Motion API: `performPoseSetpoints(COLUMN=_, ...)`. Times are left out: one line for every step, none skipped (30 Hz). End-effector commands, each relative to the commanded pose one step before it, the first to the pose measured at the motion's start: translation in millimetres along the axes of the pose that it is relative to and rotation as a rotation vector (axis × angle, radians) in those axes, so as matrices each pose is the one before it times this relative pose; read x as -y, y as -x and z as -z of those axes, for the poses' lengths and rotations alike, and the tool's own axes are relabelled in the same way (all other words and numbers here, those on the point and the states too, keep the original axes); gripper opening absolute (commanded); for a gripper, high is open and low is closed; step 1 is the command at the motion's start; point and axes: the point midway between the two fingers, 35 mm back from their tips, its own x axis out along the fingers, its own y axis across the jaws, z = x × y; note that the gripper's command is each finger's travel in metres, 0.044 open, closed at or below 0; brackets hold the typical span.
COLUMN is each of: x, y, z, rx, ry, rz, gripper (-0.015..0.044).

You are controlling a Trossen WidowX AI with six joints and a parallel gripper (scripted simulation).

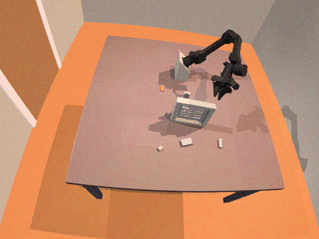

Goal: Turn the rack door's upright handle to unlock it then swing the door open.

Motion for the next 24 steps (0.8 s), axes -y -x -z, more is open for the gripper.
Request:
performPoseSetpoints(x=9.18, y=-8.1, z=9.06, rx=-0.07454, ry=-0.0144, rz=-0.02437, gripper=0.0282)
performPoseSetpoints(x=2.44, y=-2.43, z=3.14, rx=-0.02218, ry=-0.0059, rz=-0.00749, gripper=0.0282)
performPoseSetpoints(x=2.44, y=-2.38, z=3.1, rx=-0.02191, ry=-0.0063, rz=-0.0078, gripper=0.0282)
performPoseSetpoints(x=2.45, y=-2.33, z=3.06, rx=-0.02164, ry=-0.0066, rz=-0.00811, gripper=0.0282)
performPoseSetpoints(x=2.45, y=-2.27, z=3.02, rx=-0.02136, ry=-0.007, rz=-0.00842, gripper=0.0282)
performPoseSetpoints(x=2.45, y=-2.22, z=2.98, rx=-0.02108, ry=-0.0073, rz=-0.00873, gripper=0.0282)
performPoseSetpoints(x=2.46, y=-2.17, z=2.94, rx=-0.02078, ry=-0.0076, rz=-0.00904, gripper=0.0282)
performPoseSetpoints(x=2.46, y=-2.11, z=2.89, rx=-0.02048, ry=-0.0079, rz=-0.00934, gripper=0.0282)
performPoseSetpoints(x=2.46, y=-2.06, z=2.85, rx=-0.02018, ry=-0.0082, rz=-0.00965, gripper=0.0282)
performPoseSetpoints(x=2.46, y=-2.0, z=2.81, rx=-0.01987, ry=-0.0085, rz=-0.00996, gripper=0.0282)
performPoseSetpoints(x=2.46, y=-1.94, z=2.76, rx=-0.01955, ry=-0.0088, rz=-0.01026, gripper=0.0282)
performPoseSetpoints(x=2.46, y=-1.88, z=2.72, rx=-0.01922, ry=-0.0091, rz=-0.01056, gripper=0.0282)
performPoseSetpoints(x=2.46, y=-1.82, z=2.67, rx=-0.01889, ry=-0.0094, rz=-0.01086, gripper=0.0282)
performPoseSetpoints(x=2.46, y=-1.76, z=2.63, rx=-0.01856, ry=-0.0097, rz=-0.01116, gripper=0.0282)
performPoseSetpoints(x=2.46, y=-1.7, z=2.58, rx=-0.01821, ry=-0.01, rz=-0.01145, gripper=0.0282)
performPoseSetpoints(x=2.46, y=-1.63, z=2.53, rx=-0.01787, ry=-0.0102, rz=-0.01175, gripper=0.0282)
performPoseSetpoints(x=2.45, y=-1.57, z=2.49, rx=-0.01752, ry=-0.0105, rz=-0.01203, gripper=0.0282)
performPoseSetpoints(x=2.45, y=-1.51, z=2.44, rx=-0.01716, ry=-0.0107, rz=-0.01232, gripper=0.0282)
performPoseSetpoints(x=2.45, y=-1.44, z=2.39, rx=-0.0168, ry=-0.0109, rz=-0.0126, gripper=0.0282)
performPoseSetpoints(x=2.44, y=-1.38, z=2.34, rx=-0.01644, ry=-0.0112, rz=-0.01288, gripper=0.0282)
performPoseSetpoints(x=2.44, y=-1.31, z=2.29, rx=-0.01607, ry=-0.0114, rz=-0.01316, gripper=0.0282)
performPoseSetpoints(x=2.43, y=-1.24, z=2.24, rx=-0.0157, ry=-0.0116, rz=-0.01343, gripper=0.0282)
performPoseSetpoints(x=2.42, y=-1.17, z=2.19, rx=-0.01533, ry=-0.0118, rz=-0.0137, gripper=0.0282)
performPoseSetpoints(x=2.42, y=-1.1, z=2.14, rx=-0.01495, ry=-0.012, rz=-0.01397, gripper=0.0282)
